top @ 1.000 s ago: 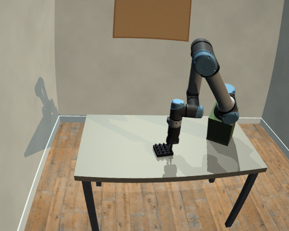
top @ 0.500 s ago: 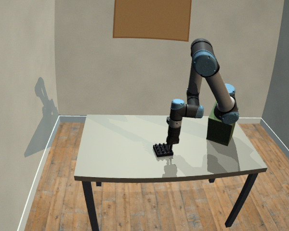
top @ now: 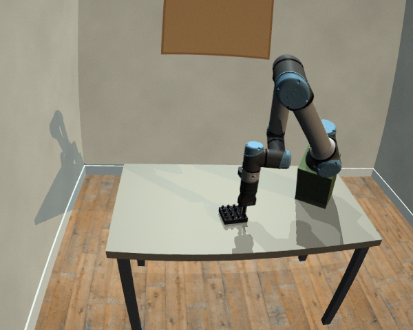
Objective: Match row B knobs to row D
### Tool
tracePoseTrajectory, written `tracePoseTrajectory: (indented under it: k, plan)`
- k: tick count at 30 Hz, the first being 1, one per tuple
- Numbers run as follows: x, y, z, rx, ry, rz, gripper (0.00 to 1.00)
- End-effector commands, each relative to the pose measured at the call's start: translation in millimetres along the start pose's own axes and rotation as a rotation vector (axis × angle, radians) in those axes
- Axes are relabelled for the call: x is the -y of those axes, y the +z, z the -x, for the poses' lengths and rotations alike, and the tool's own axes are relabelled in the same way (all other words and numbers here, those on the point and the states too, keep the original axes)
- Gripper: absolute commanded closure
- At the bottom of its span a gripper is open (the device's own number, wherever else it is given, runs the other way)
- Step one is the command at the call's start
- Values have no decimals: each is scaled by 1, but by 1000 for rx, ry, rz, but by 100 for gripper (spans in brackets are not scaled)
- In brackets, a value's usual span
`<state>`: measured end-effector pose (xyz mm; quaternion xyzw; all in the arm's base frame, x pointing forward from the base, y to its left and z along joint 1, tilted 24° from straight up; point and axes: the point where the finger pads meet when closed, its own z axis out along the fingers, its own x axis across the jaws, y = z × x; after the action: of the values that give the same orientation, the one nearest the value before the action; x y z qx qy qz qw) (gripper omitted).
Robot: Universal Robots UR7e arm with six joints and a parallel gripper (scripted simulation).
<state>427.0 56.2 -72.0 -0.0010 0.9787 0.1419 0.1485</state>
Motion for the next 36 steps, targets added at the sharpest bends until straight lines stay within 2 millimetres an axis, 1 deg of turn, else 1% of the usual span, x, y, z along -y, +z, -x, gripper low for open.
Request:
tracePoseTrajectory:
  k: [1, 22, 29, 31, 36]
  plan:
    - [0, 0, -1, -1, 1, 1, 54]
    - [0, 0, -1, 0, 1, 1, 54]
    - [0, -11, -2, 0, 2, 1, 54]
    - [0, -11, -2, 0, 2, 1, 54]
    - [0, -25, -2, 0, 2, 1, 54]
